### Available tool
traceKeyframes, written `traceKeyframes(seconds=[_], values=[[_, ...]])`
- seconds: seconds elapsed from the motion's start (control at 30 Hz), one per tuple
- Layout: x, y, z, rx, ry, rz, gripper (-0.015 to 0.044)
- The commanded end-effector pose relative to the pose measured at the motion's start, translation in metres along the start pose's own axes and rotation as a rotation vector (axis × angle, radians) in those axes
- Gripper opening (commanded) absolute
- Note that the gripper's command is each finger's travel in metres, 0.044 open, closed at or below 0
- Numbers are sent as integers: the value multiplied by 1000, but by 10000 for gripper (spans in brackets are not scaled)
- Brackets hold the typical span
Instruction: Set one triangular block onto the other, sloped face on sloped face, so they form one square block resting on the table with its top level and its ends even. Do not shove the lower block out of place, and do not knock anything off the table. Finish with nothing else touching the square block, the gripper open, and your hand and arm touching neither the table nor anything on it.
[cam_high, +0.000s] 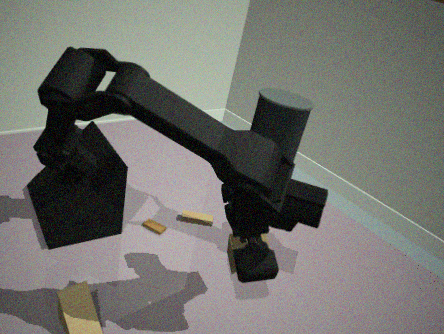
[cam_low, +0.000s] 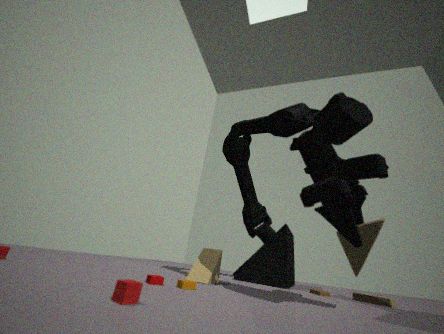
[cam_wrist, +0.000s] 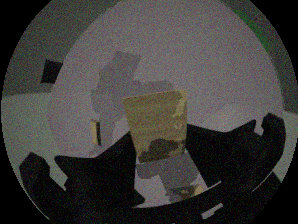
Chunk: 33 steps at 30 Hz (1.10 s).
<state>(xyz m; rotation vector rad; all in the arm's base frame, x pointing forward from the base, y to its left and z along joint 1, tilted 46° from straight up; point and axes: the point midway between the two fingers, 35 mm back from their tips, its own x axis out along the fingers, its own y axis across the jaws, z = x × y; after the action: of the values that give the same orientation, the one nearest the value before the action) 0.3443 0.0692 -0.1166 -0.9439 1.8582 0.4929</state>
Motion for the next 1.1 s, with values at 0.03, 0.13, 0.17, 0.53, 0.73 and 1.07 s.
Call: traceKeyframes(seconds=[0.03, 0.13, 0.17, 0.53, 0.73, 1.07], values=[[-1, 1, 2, -190, 25, -26, 0], [-2, 1, 3, -291, 40, -36, 0], [-2, 1, 3, -325, 45, -39, 0], [-3, 2, 4, -699, 111, -61, 0], [-4, 3, 5, -902, 152, -66, 0], [-5, 4, 7, -1240, 226, -60, 0]])
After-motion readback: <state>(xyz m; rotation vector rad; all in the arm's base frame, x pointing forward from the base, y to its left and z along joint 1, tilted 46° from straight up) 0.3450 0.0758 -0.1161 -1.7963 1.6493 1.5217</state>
